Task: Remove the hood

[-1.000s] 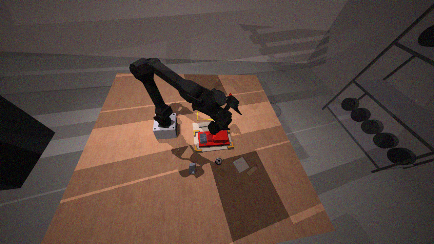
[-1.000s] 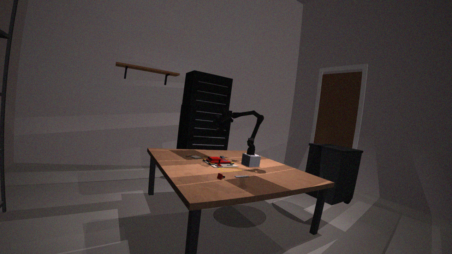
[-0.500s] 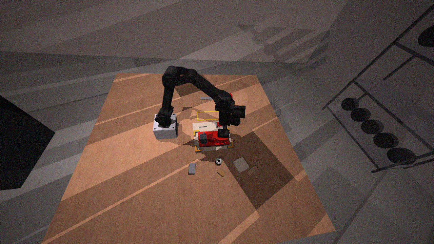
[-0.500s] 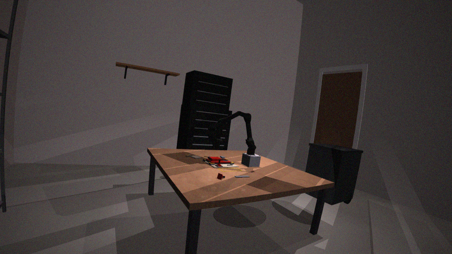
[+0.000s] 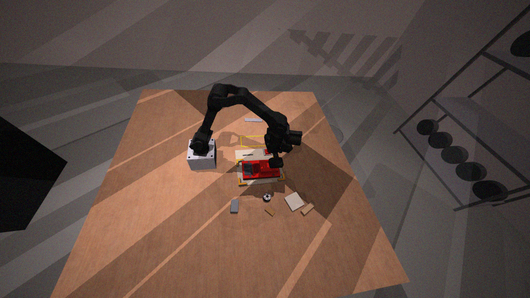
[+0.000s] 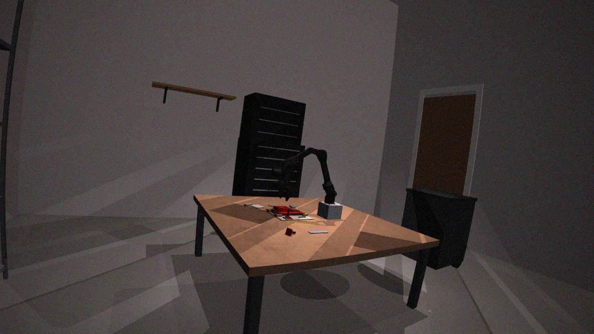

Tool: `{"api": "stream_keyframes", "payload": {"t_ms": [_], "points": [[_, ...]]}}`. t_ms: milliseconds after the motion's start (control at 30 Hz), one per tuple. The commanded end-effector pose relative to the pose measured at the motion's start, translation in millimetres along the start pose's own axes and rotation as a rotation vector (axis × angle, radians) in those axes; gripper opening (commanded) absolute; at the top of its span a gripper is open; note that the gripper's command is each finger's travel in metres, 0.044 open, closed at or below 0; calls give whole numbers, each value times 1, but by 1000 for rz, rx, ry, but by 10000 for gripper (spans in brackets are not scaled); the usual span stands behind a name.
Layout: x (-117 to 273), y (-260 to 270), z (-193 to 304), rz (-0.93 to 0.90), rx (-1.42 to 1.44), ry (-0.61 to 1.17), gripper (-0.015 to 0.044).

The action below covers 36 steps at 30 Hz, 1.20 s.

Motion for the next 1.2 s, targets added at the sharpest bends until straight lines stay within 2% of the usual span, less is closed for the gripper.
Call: {"api": "stream_keyframes", "payload": {"t_ms": [0,1167], "points": [[-3,0,0,5,8,1,440],[-35,-1,0,5,8,2,440]]}}
Point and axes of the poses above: the point midway between the two fingers, 35 mm back from their tips, its own x axis back along the fingers, its own y axis across the jaws, z = x × y, the point moved 9 cm from there along x, back along the fingers, and after that the axes turned 7 degrees about -x, right-handed, at the moved point
